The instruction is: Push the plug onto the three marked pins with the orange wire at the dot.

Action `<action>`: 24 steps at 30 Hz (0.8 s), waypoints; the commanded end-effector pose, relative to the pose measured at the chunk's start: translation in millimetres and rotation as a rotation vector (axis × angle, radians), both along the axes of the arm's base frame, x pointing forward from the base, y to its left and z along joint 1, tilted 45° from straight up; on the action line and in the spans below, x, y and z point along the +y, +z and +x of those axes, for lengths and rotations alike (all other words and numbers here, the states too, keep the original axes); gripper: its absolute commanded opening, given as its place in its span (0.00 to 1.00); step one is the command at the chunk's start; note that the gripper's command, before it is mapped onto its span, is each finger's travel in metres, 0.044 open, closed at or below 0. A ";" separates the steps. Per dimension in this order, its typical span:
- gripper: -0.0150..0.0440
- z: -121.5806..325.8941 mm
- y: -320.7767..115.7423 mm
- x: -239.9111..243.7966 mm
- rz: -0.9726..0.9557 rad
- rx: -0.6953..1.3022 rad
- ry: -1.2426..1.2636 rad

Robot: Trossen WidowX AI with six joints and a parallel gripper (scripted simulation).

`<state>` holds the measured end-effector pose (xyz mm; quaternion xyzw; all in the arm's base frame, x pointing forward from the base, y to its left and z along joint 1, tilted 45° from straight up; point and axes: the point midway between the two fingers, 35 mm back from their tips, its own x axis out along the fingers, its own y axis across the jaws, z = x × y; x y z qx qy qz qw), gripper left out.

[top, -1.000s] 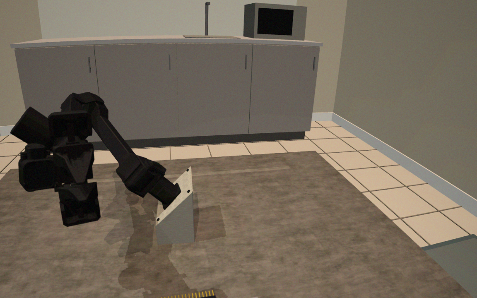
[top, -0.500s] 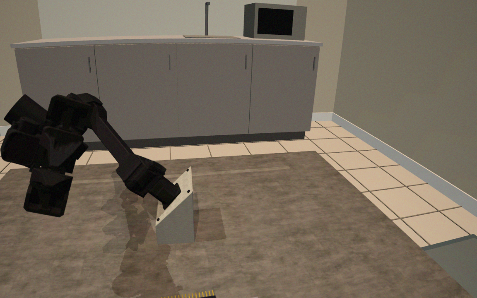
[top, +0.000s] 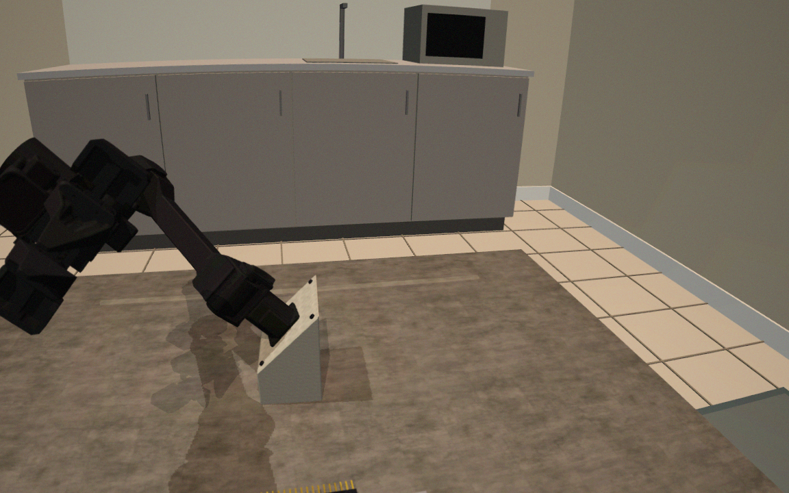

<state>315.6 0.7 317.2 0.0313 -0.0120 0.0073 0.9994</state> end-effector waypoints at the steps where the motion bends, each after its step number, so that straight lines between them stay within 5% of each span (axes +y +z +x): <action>1: 0.45 4.9 3.2 -3.7 -0.097 0.006 -0.032; 24: 0.45 44.9 -53.3 -35.9 -0.614 0.408 -0.112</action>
